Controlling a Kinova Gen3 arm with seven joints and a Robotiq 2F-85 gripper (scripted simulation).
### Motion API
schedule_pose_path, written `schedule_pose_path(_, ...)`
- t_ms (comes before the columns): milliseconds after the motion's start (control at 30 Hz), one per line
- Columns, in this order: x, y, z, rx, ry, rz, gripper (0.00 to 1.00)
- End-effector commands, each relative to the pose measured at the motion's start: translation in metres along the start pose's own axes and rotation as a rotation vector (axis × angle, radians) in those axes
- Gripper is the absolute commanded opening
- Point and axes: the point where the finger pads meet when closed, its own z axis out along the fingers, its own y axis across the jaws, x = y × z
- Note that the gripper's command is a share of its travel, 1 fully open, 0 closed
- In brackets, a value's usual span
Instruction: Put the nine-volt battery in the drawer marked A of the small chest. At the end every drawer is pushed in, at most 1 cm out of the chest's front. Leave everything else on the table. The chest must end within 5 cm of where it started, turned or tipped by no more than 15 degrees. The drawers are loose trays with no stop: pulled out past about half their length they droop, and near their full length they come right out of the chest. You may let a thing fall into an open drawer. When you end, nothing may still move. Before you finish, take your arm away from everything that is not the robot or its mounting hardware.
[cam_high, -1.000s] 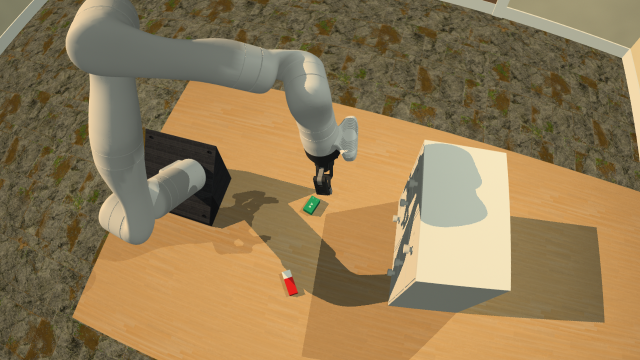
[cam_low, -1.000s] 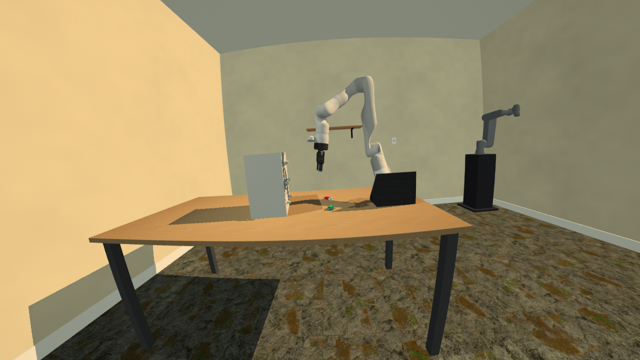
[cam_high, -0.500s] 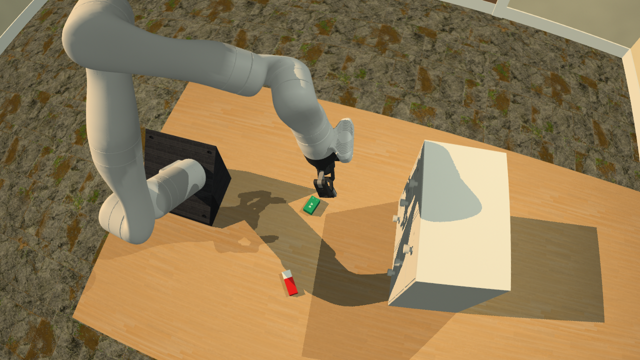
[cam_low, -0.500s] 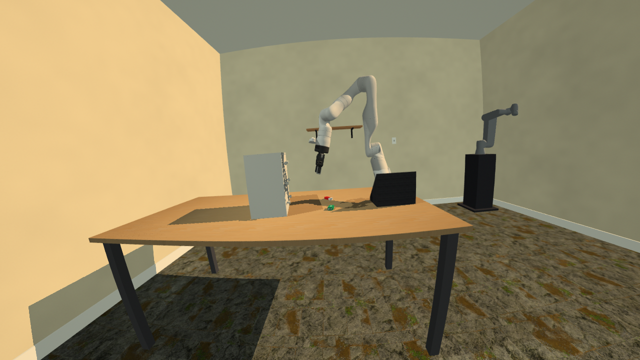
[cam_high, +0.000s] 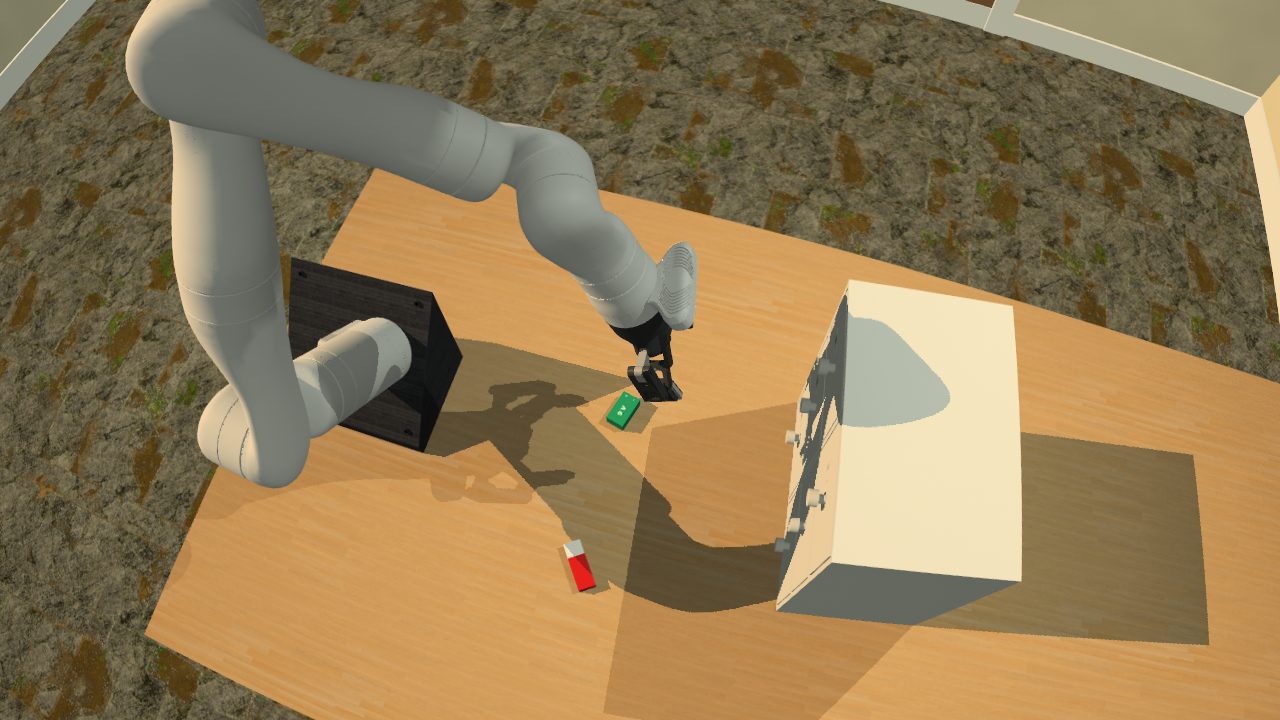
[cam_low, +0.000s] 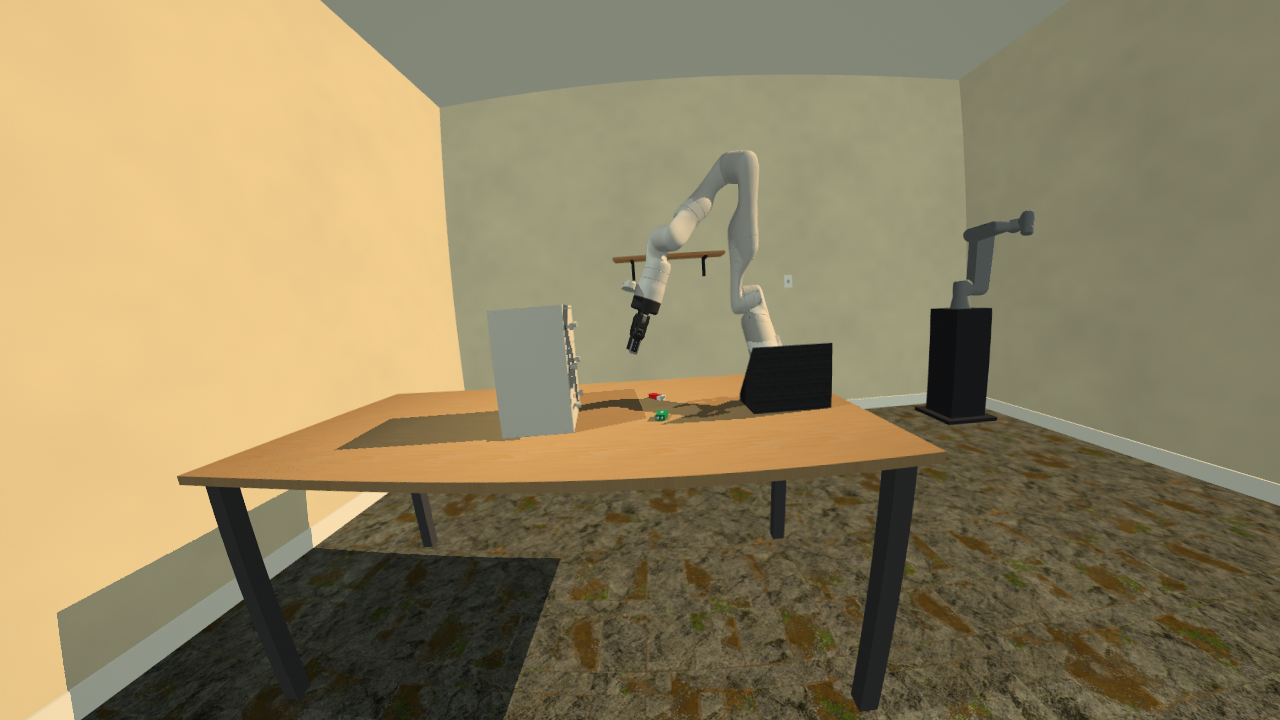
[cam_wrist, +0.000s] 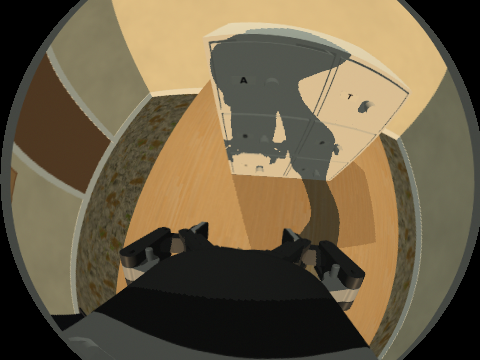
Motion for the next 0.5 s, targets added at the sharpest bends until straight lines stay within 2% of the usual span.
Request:
schedule_pose_path(0,-0.001,0.000,0.003,-0.005,0.020,-0.005,1.00)
schedule_pose_path(400,0.004,0.000,0.019,-0.004,0.134,-0.005,1.00)
schedule_pose_path(467,0.004,0.000,0.019,-0.004,0.134,-0.005,1.00)
